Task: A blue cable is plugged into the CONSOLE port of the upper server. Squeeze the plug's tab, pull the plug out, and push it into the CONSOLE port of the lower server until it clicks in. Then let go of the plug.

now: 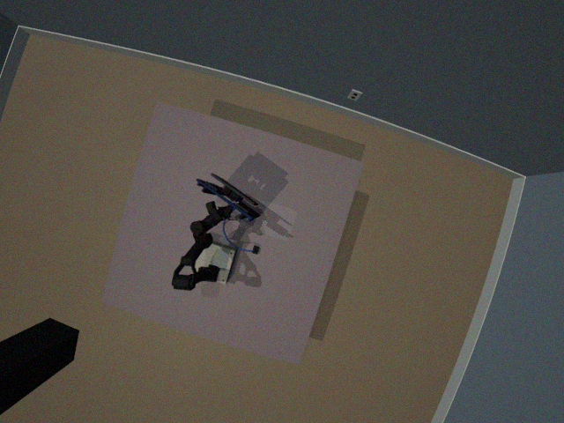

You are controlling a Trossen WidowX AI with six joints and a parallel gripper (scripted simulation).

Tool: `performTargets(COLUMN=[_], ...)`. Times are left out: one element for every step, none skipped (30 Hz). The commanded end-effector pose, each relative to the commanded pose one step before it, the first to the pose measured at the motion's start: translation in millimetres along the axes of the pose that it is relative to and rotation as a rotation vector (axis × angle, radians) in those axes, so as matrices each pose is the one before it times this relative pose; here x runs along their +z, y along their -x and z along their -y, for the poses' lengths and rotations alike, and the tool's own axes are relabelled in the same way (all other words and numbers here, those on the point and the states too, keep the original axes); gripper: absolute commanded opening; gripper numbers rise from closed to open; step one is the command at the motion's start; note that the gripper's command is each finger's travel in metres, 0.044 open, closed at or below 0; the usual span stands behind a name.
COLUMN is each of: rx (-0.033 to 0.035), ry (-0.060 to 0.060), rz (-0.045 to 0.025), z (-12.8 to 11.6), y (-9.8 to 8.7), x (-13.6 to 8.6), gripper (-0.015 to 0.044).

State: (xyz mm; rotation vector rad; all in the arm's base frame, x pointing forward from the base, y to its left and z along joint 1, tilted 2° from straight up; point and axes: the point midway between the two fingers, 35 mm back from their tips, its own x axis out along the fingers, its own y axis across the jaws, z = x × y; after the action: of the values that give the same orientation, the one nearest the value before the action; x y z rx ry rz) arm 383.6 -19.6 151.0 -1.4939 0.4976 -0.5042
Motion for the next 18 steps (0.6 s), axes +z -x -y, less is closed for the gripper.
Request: performTargets(rx=[-0.00632,-0.00005,-0.0001,-0.00005,-0.00009,-0.00005,-0.0001,-0.00005,-0.0001,-0.00005,-0.0001,-0.00005,-0.0001,-0.00005,-0.00011,-0.00006,-0.0001,-0.00005], ry=[-0.0027,0.0,0.0,0.0,0.0,0.0,0.0,0.0,-0.0001,0.0,0.0,0.0,0.0,0.0,0.0,0.0,0.0,0.0], rz=[0.00327,-0.00001,-0.00002,-0.00001,-0.00004,-0.00002,-0.00002,-0.00001,-0.00002,-0.00001,-0.00002,-0.00001,-0.00002,-0.00001,-0.00002,-0.00001,-0.00002,-0.00001], z=[2.32,0.0,0.0,0.0,0.0,0.0,0.01,0.01,0.0,0.0,0.0,0.0,0.0,0.0,0.01,0.01,0.0,0.0], y=[-1.47,-0.09,-0.17,-0.09,-0.17,-0.1,-0.17,-0.09,-0.17,-0.1,-0.17,-0.09,-0.17,-0.09,-0.17,-0.09,-0.17,-0.09], x=[1.58,0.03,0.06,0.03,0.06,0.03,0.06,0.03,0.06,0.03,0.06,0.03,0.06,0.03,0.06,0.03,0.06,0.03], gripper=[0.0,0.0,0.0,0.0,0.0,0.0,0.0,0.0,0.0,0.0,0.0,0.0,0.0,0.0,0.0,0.0,0.0,0.0])
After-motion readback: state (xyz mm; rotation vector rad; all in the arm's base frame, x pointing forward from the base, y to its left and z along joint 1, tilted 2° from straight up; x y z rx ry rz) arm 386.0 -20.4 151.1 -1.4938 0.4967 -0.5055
